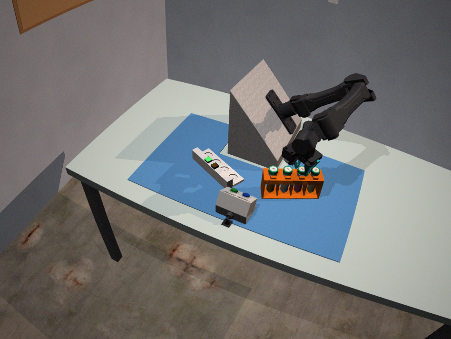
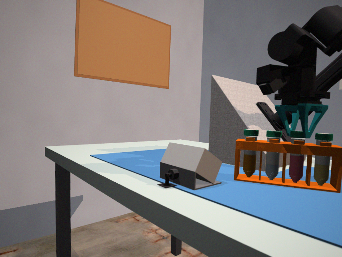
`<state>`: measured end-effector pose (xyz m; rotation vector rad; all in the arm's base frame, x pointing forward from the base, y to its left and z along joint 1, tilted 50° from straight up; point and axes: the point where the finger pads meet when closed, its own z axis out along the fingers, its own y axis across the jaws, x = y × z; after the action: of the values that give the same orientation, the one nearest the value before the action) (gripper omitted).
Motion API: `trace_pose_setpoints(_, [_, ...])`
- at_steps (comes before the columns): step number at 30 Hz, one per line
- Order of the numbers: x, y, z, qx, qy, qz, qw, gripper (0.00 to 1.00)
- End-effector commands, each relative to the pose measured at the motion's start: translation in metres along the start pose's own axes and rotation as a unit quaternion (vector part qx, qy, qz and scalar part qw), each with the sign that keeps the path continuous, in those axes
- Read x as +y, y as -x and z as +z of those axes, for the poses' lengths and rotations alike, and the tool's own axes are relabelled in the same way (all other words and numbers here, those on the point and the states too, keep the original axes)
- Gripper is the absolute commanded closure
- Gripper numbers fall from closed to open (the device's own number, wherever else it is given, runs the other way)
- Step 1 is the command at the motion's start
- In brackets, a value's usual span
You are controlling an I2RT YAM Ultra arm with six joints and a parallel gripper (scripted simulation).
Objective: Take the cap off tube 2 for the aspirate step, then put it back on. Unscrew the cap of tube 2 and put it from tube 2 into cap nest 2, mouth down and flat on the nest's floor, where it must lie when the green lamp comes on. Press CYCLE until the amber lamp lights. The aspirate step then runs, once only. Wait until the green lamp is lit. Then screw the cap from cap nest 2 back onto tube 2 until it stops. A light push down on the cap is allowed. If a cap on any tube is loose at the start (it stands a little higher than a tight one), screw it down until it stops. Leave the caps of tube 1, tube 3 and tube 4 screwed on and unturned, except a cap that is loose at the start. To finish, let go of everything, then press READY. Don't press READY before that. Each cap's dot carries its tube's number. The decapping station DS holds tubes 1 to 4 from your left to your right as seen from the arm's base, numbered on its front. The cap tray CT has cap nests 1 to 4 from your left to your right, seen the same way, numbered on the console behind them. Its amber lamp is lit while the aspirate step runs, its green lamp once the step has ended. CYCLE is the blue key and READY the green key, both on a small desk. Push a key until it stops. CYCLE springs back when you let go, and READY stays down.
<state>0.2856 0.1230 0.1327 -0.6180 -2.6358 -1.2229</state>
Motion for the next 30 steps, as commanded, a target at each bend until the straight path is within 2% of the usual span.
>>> trace_pose_setpoints(1, [0.0005,0.0019,-0.0031,-0.005,0.003,0.003,1.000,0.51])
trace_pose_setpoints(7, [0.0005,0.0018,-0.0035,-0.005,0.003,-0.017,1.000,0.51])
trace_pose_setpoints(13, [0.0005,0.0018,-0.0040,-0.006,0.002,-0.136,0.991,0.51])
trace_pose_setpoints(17, [0.0005,0.0018,-0.0040,-0.006,0.001,-0.215,0.977,0.51])
trace_pose_setpoints(22, [0.0005,0.0018,-0.0040,-0.006,0.001,-0.311,0.950,0.51])
trace_pose_setpoints(24, [0.0005,0.0018,-0.0040,-0.006,0.001,-0.311,0.950,0.51])
trace_pose_setpoints(28, [0.0002,0.0016,-0.0040,-0.006,0.000,-0.379,0.925,0.51])
trace_pose_setpoints(30, [0.0001,0.0015,-0.0042,-0.006,0.000,-0.379,0.925,0.51])
